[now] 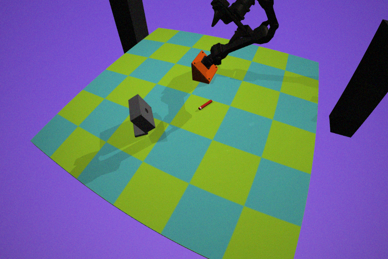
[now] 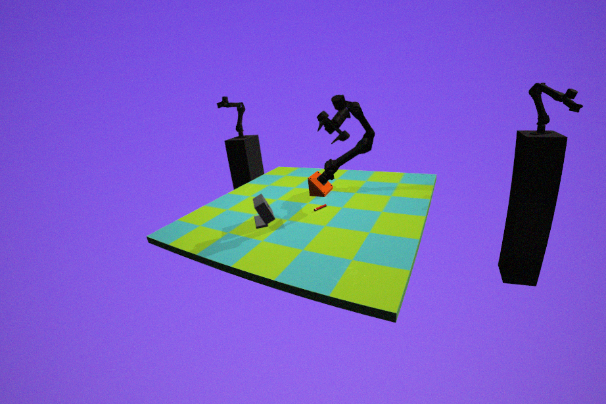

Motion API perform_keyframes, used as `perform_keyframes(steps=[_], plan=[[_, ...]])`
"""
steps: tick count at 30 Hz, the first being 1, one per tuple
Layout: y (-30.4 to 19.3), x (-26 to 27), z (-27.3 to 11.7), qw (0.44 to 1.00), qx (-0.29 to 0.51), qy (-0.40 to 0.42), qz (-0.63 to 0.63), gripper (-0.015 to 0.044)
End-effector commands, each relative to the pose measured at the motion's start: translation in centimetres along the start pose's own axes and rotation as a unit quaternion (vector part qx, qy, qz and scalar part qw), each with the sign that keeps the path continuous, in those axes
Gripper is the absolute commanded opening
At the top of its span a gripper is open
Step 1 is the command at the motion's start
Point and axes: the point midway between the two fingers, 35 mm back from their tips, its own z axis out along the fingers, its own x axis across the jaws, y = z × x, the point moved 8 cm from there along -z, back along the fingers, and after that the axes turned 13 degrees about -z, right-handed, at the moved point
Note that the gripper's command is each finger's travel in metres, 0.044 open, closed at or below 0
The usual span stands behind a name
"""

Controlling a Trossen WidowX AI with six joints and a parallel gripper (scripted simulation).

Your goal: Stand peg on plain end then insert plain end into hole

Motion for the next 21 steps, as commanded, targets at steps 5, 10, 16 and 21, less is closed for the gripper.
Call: perform_keyframes(steps=[5, 10, 16, 21], plan=[[1.2, 0.3, 3.4, 0.992, -0.003, -0.056, -0.108, 0.0440], [2.0, 0.3, 5.7, 0.979, 0.003, -0.095, -0.181, 0.0440], [2.9, -0.1, 8.4, 0.954, 0.016, -0.140, -0.266, 0.0440], [3.6, -0.7, 10.8, 0.925, 0.033, -0.178, -0.334, 0.0440]])
